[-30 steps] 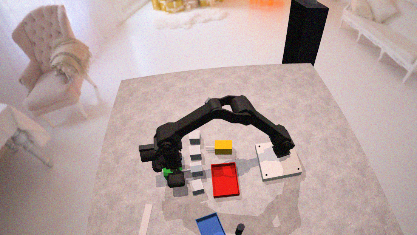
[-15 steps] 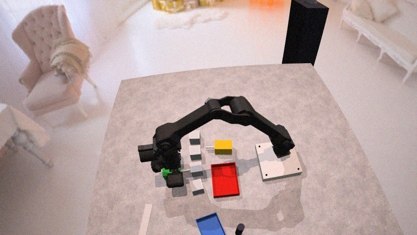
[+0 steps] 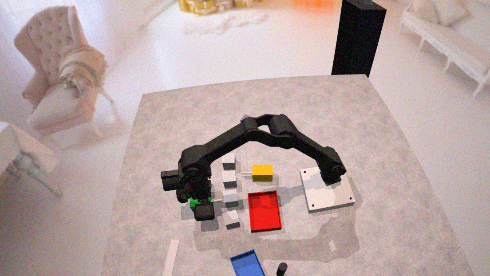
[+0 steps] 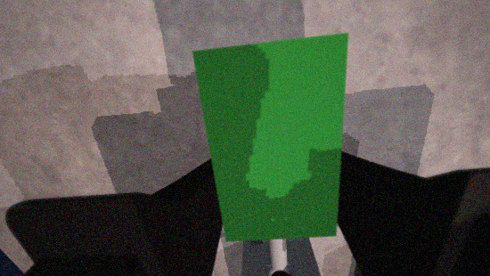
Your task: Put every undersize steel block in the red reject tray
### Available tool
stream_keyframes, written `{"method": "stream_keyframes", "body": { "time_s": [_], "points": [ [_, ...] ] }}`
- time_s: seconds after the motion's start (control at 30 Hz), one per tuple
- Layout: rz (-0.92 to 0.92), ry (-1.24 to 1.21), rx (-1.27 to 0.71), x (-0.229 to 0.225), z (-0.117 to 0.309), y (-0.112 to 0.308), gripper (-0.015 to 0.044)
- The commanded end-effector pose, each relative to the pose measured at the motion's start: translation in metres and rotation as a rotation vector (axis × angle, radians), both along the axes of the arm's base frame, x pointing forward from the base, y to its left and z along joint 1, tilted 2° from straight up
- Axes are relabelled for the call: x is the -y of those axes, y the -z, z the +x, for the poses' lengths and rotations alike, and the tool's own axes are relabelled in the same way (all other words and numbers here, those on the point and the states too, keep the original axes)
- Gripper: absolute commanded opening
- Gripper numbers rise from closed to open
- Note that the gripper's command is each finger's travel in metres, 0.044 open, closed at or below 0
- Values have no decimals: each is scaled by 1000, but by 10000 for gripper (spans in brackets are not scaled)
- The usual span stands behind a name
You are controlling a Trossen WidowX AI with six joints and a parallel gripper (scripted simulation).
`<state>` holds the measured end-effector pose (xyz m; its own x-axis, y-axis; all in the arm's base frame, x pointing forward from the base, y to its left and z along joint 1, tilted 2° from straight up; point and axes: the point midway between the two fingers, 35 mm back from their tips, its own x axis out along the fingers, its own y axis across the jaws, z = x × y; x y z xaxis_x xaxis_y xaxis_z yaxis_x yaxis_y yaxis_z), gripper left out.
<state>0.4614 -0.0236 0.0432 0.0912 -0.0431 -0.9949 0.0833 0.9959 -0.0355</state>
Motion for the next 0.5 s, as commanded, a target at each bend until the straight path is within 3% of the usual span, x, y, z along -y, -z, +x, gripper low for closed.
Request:
{"method": "stream_keyframes", "body": {
  "time_s": [0.0, 0.47],
  "points": [
    [-4, -4, 17, 1, 5, -6, 0],
    [-4, -4, 17, 1, 9, -6, 0]
  ]
}}
